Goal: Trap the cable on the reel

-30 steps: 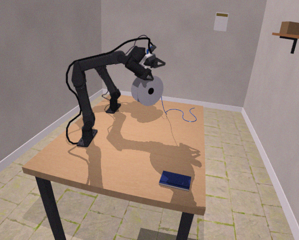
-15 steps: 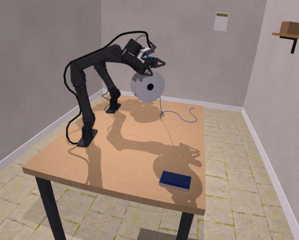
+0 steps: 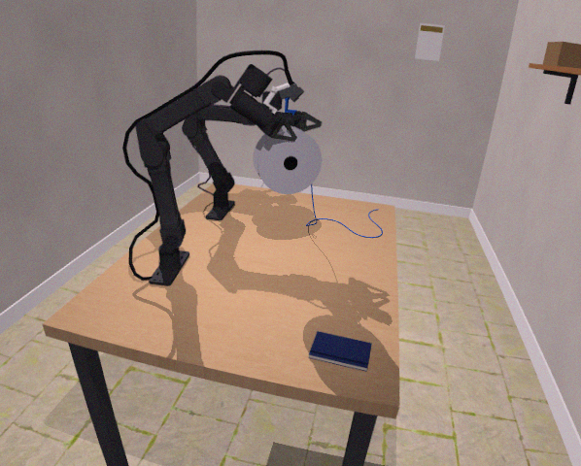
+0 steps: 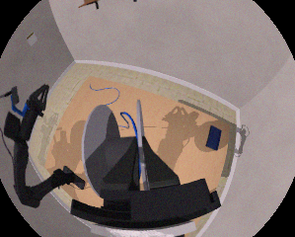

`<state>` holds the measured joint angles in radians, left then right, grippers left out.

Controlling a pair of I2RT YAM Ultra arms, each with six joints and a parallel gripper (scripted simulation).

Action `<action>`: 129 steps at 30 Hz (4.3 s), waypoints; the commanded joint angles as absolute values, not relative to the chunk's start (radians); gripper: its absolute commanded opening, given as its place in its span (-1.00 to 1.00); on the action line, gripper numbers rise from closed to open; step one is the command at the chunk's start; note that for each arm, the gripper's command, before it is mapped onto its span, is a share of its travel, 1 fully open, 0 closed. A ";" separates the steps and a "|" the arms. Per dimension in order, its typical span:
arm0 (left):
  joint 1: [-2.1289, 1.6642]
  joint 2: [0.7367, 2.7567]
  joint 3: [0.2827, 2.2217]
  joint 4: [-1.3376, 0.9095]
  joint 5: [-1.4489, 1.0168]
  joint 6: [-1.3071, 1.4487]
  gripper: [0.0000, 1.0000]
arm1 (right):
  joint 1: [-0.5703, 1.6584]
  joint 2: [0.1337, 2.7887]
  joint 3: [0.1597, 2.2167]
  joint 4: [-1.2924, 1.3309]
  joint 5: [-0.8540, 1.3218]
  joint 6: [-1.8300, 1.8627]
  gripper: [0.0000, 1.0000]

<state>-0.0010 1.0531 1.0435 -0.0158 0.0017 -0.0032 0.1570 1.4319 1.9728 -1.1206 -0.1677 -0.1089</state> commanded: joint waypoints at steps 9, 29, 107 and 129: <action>0.005 1.025 1.035 0.012 -0.007 0.007 -0.40 | 0.123 1.466 2.132 -1.191 -0.101 -0.055 -1.00; 0.005 1.025 1.035 0.012 -0.007 0.007 -0.40 | 0.104 1.519 2.278 -1.261 -0.058 -0.028 -1.00; 0.005 1.025 1.035 0.012 -0.007 0.007 -0.40 | 0.098 1.519 2.307 -1.273 -0.053 -0.024 -1.00; 0.005 1.025 1.035 0.012 -0.007 0.007 -0.40 | 0.098 1.519 2.307 -1.273 -0.053 -0.024 -1.00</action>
